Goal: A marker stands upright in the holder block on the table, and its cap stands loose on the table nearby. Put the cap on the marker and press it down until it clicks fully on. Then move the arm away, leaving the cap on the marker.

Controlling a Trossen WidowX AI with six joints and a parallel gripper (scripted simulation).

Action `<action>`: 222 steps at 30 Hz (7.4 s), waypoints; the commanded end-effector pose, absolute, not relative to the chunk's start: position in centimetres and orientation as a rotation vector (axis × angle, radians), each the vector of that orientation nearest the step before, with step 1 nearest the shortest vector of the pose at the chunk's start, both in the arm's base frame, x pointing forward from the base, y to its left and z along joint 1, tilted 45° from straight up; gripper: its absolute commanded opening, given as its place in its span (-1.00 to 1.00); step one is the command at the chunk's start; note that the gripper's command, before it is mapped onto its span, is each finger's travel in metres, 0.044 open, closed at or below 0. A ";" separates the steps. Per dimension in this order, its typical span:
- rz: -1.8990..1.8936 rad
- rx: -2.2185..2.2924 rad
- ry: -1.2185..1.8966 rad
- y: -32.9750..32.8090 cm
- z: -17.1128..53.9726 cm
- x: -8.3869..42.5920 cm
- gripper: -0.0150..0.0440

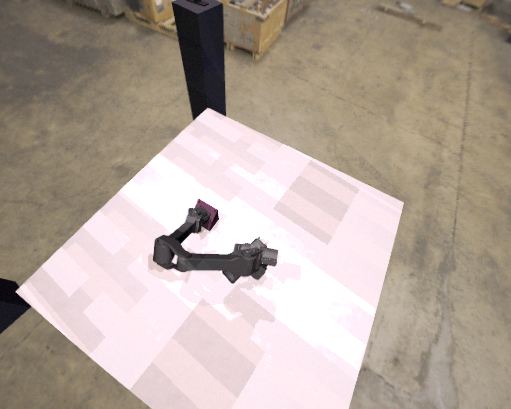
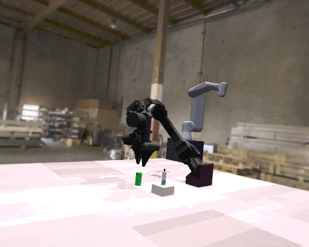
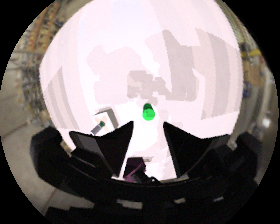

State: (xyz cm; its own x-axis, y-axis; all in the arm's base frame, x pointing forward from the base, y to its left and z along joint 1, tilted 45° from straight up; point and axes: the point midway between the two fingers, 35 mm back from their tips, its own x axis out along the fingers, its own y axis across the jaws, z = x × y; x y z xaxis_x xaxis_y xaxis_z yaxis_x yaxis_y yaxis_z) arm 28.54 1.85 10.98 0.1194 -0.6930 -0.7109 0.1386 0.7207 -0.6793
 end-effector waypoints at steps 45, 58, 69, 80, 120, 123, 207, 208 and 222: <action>-0.646 -0.517 1.307 -3.0 6.4 29.6 -0.15; -0.644 -0.516 1.308 -2.3 7.0 29.5 -0.49; -0.642 -0.515 1.309 -0.3 9.0 29.2 -0.49; -0.643 -0.516 1.309 1.3 10.6 28.8 -0.49; -0.637 -0.510 1.313 14.3 5.0 25.9 -0.49; -0.637 -0.510 1.313 14.0 4.8 25.9 -0.49; -0.507 -0.672 1.385 14.8 5.6 25.7 0.64; -0.478 -0.708 1.399 14.7 5.4 25.7 0.56; -0.469 -0.720 1.404 14.6 5.4 25.7 -0.49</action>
